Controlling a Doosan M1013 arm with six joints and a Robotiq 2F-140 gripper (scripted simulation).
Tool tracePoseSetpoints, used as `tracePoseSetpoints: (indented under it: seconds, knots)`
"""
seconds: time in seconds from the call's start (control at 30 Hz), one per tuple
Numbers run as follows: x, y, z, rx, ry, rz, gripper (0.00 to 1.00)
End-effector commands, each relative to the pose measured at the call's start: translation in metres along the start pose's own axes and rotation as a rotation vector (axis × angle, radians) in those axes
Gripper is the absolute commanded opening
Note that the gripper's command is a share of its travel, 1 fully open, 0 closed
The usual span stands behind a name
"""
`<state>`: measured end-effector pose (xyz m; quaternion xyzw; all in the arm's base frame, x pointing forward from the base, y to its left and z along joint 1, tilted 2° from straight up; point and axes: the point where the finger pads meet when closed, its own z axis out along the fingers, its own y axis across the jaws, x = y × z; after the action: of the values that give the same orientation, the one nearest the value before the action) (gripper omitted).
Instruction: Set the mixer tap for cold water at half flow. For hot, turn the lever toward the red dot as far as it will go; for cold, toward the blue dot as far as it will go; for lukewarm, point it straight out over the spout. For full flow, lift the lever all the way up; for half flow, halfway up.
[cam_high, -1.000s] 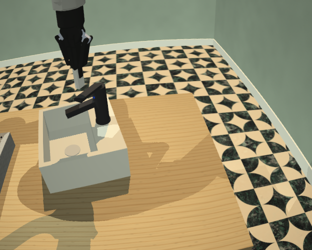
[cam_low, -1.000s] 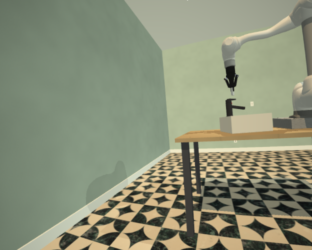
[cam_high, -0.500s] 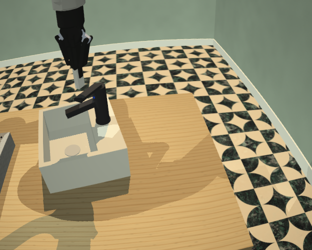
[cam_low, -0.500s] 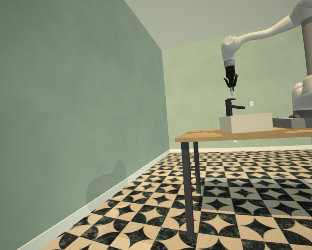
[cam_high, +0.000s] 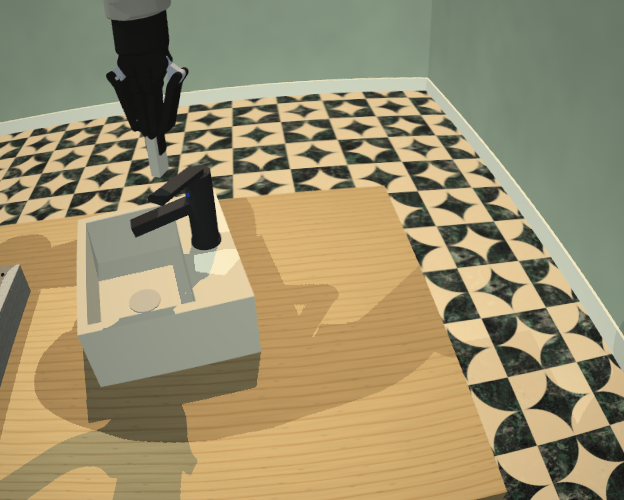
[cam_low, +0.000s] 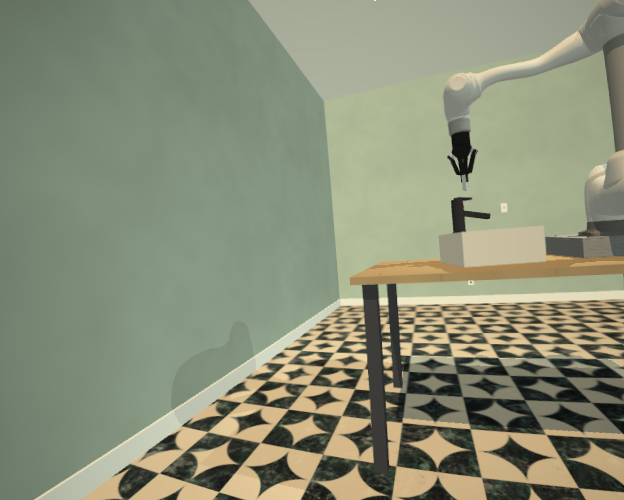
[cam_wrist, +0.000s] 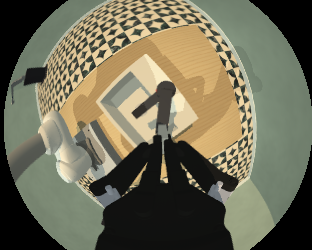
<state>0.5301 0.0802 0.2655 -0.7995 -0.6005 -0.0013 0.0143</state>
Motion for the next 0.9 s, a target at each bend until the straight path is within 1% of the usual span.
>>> tracePoseSetpoints:
  seconds: [0.0,0.17,0.43,0.5,0.53,0.87]
  knots:
    - [0.0,0.0,-0.001,0.001,0.003,-0.115,0.0]
    - [0.0,0.0,-0.005,0.0,0.003,-0.436,0.0]
    - [0.0,0.0,-0.013,-0.003,-0.011,-0.857,0.0]
    - [0.0,0.0,-0.013,-0.003,-0.011,-0.857,0.0]
    - [0.0,0.0,-0.014,-0.003,-0.014,-1.012,0.0]
    - [0.0,0.0,-0.024,-0.001,-0.037,-1.522,0.0]
